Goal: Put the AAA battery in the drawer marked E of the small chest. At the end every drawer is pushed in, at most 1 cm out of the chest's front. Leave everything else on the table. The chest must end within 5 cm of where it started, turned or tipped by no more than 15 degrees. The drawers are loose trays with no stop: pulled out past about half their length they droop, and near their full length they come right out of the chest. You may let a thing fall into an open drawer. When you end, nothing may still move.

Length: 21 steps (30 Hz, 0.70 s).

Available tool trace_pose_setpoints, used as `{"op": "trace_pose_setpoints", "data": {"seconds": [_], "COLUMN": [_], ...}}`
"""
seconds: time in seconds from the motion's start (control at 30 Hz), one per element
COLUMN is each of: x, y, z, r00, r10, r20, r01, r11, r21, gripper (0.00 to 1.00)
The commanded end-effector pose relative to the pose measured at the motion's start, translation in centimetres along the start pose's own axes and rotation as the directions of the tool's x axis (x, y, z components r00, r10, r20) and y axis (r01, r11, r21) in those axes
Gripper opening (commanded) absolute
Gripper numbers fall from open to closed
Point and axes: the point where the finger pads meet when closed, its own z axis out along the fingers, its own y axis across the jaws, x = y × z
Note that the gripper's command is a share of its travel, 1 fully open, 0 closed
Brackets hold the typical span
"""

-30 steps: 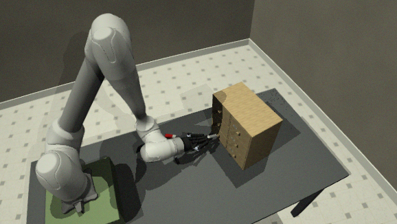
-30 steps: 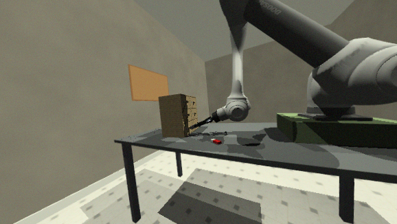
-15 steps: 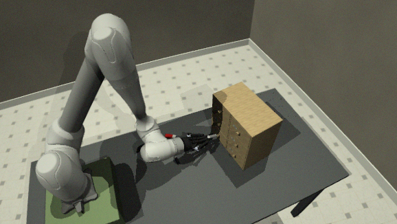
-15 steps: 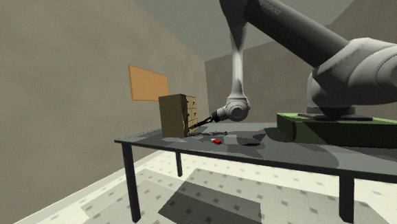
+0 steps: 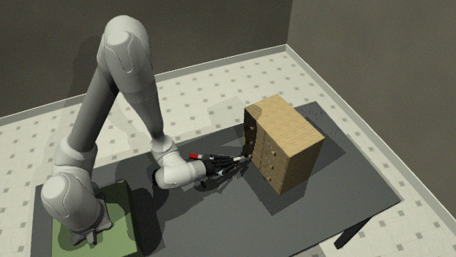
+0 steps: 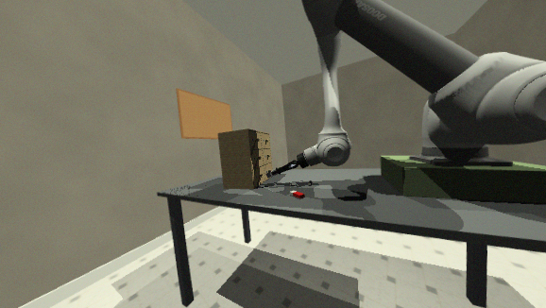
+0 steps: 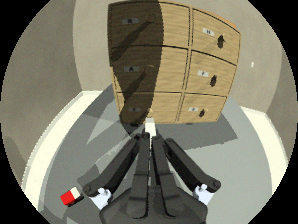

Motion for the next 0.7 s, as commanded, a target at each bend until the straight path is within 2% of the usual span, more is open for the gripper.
{"op": "trace_pose_setpoints", "data": {"seconds": [0.0,0.37,0.67], "x": [-0.5,-0.2,5.5], "y": [0.0,0.0,0.0], "z": [-1.5,-2.7,-8.8], "r00": [1.0,1.0,1.0], "r10": [0.0,0.0,0.0], "r20": [-0.001,-0.001,-0.001], "r01": [0.0,0.0,0.0], "r11": [1.0,1.0,1.0], "r21": [0.0,0.0,0.0], "gripper": [0.0,0.0,0.0]}}
